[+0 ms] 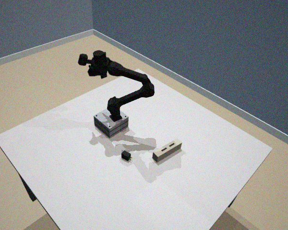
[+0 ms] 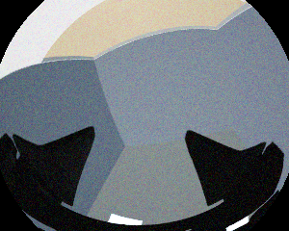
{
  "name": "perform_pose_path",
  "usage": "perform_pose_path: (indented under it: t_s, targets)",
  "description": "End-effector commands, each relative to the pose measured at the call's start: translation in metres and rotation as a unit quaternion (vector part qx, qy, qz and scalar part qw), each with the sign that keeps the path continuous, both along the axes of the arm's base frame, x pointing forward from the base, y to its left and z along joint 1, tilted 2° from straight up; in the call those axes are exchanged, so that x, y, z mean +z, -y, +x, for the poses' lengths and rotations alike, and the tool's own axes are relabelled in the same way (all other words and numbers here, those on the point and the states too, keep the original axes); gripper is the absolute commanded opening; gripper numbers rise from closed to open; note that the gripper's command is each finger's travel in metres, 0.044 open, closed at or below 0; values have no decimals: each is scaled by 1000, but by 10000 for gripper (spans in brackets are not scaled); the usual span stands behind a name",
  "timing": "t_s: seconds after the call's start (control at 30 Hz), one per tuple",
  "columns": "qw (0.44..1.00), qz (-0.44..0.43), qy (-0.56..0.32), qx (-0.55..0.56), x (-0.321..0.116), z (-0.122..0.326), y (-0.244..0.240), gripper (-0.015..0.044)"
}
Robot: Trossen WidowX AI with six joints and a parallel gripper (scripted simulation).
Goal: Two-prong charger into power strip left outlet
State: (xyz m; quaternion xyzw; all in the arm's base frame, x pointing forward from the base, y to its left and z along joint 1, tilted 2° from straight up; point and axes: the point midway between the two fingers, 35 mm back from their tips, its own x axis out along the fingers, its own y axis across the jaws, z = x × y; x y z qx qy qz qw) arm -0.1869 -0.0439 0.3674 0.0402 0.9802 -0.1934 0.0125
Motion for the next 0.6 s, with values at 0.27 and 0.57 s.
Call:
perform_pose_path:
  t_s: [0.27, 0.57]
  targets:
    - [993, -32, 35, 108, -14, 0, 59, 440]
    - [979, -53, 71, 183, -29, 10, 102, 440]
